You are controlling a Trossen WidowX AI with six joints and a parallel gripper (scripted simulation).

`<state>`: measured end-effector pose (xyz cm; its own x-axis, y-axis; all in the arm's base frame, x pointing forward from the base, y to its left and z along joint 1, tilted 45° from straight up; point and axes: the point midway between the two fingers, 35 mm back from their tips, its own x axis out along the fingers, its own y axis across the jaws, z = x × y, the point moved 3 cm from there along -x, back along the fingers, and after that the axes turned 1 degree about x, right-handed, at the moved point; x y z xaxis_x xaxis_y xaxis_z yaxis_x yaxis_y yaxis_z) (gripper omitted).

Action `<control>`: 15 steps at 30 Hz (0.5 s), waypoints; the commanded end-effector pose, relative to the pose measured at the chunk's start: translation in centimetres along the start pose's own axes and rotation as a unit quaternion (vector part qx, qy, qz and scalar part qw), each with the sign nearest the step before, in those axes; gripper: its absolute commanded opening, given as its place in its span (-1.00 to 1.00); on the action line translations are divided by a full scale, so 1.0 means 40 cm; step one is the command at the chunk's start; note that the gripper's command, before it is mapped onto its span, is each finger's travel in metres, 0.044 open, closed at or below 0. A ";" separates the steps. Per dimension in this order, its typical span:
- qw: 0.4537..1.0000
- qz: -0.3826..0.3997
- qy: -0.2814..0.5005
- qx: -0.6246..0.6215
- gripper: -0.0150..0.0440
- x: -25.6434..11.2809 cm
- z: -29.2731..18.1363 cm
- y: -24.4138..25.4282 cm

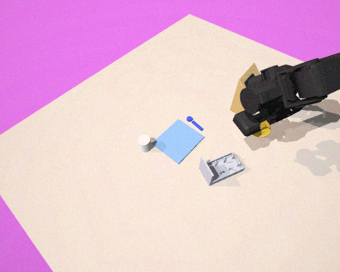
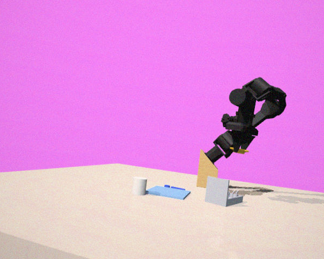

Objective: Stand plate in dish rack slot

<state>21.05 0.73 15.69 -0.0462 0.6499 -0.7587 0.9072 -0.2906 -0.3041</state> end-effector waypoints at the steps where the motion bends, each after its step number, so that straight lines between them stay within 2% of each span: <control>1: 0.999 0.001 -0.047 -0.025 -0.49 0.030 0.011 -0.004; 15: 0.972 0.015 -0.198 -0.124 -0.49 0.124 0.047 0.003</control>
<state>20.28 2.36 11.53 -0.1403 0.3834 -0.9129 0.9705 -0.1292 -0.2034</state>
